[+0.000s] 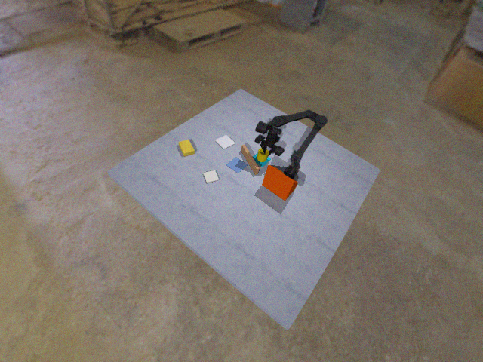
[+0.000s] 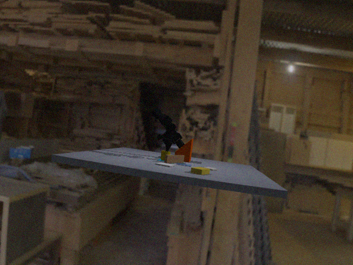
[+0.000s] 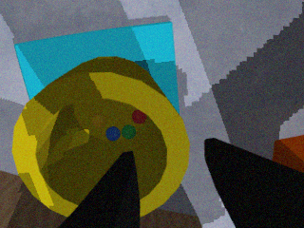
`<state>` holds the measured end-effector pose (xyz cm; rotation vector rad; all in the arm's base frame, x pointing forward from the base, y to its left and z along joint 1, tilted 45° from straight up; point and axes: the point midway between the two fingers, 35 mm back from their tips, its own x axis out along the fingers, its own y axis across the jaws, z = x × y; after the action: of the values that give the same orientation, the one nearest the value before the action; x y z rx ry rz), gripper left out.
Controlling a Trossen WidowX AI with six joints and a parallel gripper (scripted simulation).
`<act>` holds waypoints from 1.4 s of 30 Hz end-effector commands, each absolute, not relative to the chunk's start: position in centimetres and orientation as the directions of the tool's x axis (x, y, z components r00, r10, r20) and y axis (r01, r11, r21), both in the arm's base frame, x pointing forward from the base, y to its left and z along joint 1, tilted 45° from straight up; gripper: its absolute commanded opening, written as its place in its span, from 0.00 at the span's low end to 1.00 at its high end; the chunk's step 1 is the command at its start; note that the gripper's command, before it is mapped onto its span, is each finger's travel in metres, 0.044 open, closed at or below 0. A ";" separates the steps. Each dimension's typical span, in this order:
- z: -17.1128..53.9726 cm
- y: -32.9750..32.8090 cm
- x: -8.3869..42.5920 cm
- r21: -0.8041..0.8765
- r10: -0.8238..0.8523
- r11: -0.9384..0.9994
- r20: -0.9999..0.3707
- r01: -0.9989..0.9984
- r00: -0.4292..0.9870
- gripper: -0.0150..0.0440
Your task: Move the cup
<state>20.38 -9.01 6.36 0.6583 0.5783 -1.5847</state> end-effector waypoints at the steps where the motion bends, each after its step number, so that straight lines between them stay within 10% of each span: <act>1: 6.8 -8.5 20.6 0.018 -0.703 -0.113 -0.708 0.993 -0.067 0.50; 17: 7.9 -7.4 20.3 0.015 -0.706 -0.112 -0.705 0.994 -0.069 0.50; 28: 7.8 -7.4 20.3 0.005 -0.709 -0.109 -0.702 0.994 -0.075 0.99; 42: 11.3 -3.8 20.6 0.012 -0.703 -0.111 -0.707 0.994 -0.070 1.00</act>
<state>20.46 -4.76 10.40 0.6537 0.5810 -1.5818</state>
